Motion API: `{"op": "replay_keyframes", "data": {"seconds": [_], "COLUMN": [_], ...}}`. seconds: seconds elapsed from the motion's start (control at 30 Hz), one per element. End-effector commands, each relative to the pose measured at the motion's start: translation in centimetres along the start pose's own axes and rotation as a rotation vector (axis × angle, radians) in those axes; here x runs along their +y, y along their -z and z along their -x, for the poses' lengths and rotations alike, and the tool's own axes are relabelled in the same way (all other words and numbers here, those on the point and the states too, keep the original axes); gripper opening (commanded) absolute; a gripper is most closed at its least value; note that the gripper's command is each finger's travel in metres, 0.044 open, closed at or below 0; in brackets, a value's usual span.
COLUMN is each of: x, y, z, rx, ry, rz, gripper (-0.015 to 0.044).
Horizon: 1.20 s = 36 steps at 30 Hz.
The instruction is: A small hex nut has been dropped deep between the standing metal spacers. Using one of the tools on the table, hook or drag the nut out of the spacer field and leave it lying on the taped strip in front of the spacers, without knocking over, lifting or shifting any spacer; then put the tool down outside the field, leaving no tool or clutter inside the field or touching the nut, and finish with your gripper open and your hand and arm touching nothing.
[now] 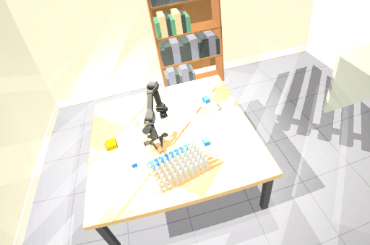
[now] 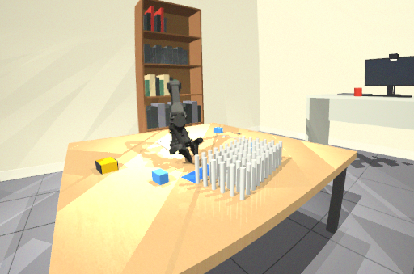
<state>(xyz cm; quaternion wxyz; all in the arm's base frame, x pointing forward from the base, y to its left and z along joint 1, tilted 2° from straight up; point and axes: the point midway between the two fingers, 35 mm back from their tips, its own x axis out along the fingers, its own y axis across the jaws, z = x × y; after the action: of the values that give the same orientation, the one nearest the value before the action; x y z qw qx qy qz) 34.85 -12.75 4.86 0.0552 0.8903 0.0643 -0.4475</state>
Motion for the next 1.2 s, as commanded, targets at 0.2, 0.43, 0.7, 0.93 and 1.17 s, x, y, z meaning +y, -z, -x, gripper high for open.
{"op": "replay_keyframes", "data": {"seconds": [0.2,0.43,0.7,0.93,1.17], "x": [0.0,0.0,0.0,0.0,0.0], "y": [-0.8,-1.3,-1.8,-2.3,-2.8], "z": [0.6,0.9,1.2,1.6,1.9], "rx": [0.001,0.0,-0.001,-0.001,-0.002], "ry": [0.0,0.0,0.0,0.0,0.0], "rz": [0.0,0.0,0.0,0.0,0.0], "gripper": [0.0,0.0,0.0,0.0,0.0]}}
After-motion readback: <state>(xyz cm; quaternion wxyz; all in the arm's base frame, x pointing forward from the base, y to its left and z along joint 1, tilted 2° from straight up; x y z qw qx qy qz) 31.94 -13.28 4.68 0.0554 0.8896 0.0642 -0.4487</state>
